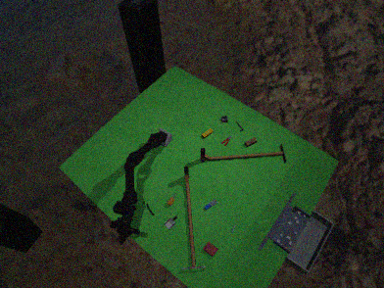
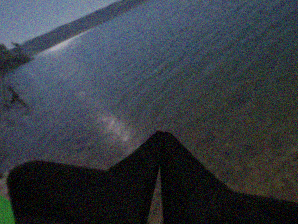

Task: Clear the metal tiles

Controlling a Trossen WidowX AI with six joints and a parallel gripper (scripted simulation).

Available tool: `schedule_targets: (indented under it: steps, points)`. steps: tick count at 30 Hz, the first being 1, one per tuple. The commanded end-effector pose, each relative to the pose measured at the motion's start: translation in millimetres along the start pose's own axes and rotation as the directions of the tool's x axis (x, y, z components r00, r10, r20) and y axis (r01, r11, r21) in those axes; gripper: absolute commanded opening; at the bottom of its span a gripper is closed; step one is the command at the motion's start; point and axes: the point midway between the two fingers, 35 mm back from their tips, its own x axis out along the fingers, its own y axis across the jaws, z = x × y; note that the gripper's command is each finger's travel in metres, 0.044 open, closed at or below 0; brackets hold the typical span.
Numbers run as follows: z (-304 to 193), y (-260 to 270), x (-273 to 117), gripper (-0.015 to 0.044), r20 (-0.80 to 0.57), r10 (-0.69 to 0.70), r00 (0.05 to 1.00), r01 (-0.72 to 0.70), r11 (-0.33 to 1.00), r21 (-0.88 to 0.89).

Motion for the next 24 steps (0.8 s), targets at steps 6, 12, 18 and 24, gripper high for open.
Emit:
schedule_targets:
  steps: [6,12,18,24]
  points:
    - [-47,31,1,0.0,-0.107,0.028,0.994,-0.027,1.0,0.006]
    - [-75,51,-1,0.0,-0.171,0.048,0.984,-0.048,0.999,0.009]
    - [-103,72,-6,0.0,-0.233,0.07,0.97,-0.07,0.998,0.01]
    - [-130,94,-13,0.0,-0.294,0.092,0.951,-0.094,0.996,0.01]
